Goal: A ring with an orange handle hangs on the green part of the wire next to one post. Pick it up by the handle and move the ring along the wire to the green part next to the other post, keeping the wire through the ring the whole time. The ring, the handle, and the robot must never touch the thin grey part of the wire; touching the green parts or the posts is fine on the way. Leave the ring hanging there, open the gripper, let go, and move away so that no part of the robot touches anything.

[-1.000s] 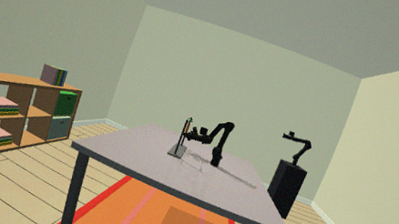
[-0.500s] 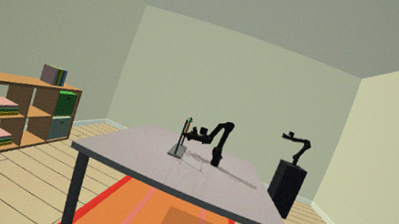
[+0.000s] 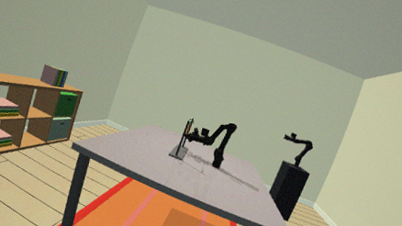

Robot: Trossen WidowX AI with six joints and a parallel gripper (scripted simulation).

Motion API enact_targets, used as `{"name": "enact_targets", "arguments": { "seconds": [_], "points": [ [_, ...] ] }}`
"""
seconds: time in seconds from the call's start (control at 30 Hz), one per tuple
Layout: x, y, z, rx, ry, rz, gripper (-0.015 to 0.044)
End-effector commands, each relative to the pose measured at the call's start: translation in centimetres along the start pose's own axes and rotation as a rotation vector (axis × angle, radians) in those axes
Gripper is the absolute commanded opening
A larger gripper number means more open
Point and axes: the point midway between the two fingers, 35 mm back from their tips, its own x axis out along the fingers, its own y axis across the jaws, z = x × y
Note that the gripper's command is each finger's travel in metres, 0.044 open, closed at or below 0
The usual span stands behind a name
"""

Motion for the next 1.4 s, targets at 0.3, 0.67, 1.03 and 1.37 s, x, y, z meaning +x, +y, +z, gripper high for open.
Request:
{"name": "enact_targets", "arguments": {
  "seconds": [0.3, 0.67, 1.03, 1.37],
  "points": [
    [-0.1, 1.4, 0.0, 0.009, -0.002, -0.004, -0.015],
    [-0.1, 2.7, 0.0, 0.022, -0.003, -0.009, -0.015],
    [-0.1, 4.2, 0.0, 0.061, -0.004, -0.022, -0.015],
    [0.0, 5.7, 0.2, 0.101, -0.005, -0.031, -0.015]
  ]
}}
